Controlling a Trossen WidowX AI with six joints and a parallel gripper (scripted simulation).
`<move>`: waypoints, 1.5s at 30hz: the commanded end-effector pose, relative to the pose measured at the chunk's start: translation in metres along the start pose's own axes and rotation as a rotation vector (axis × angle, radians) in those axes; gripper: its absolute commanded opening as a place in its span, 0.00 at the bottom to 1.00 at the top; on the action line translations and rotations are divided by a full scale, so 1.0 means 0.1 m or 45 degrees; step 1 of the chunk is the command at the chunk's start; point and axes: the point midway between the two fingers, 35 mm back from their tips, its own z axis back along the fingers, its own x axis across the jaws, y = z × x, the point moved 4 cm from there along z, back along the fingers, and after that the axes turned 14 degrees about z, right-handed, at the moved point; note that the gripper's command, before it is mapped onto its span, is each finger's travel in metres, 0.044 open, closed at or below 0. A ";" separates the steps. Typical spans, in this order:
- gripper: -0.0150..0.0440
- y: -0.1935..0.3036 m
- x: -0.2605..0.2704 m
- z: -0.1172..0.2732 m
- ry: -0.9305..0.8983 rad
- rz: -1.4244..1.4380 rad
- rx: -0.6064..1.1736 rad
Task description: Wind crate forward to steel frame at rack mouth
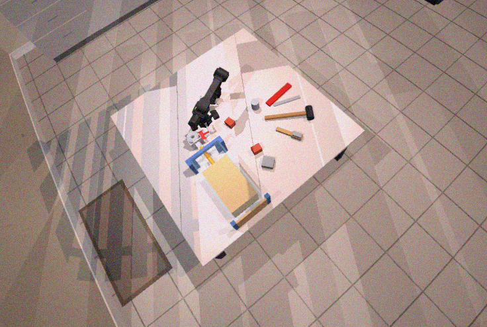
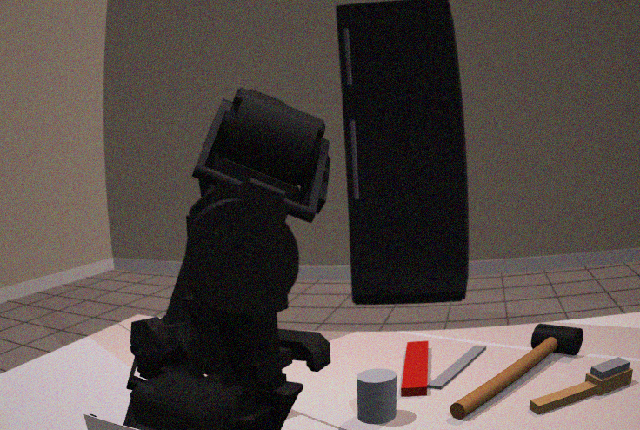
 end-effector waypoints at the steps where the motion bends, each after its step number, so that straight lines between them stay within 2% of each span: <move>1: 0.25 0.00 -0.03 0.03 -0.094 -0.003 -0.011; 45: 0.25 0.05 -0.29 -0.10 -1.017 0.000 -0.181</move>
